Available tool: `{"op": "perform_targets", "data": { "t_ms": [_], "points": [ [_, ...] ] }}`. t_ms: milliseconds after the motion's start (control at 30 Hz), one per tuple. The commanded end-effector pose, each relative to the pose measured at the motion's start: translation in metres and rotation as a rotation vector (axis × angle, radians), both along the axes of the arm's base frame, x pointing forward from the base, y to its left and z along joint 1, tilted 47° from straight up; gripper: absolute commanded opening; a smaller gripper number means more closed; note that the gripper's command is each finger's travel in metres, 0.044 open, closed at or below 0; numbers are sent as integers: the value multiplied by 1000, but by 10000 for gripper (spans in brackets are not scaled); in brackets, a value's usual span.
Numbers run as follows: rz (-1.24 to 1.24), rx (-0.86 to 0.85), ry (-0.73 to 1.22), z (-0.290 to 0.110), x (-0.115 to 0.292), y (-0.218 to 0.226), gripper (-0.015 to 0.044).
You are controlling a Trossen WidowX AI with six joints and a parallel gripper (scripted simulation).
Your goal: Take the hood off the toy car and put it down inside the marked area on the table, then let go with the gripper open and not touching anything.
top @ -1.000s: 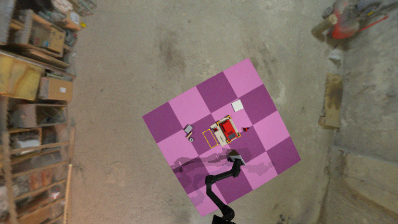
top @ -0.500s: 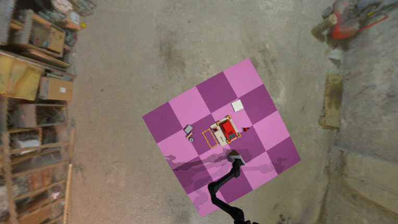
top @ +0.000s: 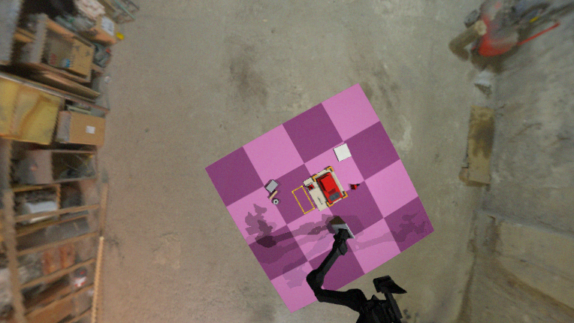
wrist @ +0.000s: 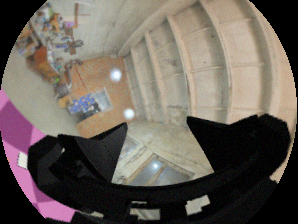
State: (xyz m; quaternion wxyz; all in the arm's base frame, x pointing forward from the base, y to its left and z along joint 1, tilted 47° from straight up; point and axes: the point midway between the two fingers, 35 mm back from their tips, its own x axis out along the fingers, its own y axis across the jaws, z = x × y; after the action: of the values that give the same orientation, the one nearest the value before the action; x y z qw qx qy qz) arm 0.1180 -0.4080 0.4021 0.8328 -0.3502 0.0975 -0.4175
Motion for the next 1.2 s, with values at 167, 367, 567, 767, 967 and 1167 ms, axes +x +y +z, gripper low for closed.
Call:
{"op": "perform_targets", "data": {
  "t_ms": [167, 367, 567, 767, 967, 1167],
  "points": [
    [204, 328, 49, -91, 81, -2, 440],
    [326, 557, 136, -156, 137, 16, 440],
    [458, 802, 277, -229, 191, 59, 440],
    [534, 1008, 353, -273, 223, 102, 440],
    [589, 1174, 454, -310, 241, 144, 440],
    [662, 1433, 691, -367, 252, 220, 440]
  ]
}}
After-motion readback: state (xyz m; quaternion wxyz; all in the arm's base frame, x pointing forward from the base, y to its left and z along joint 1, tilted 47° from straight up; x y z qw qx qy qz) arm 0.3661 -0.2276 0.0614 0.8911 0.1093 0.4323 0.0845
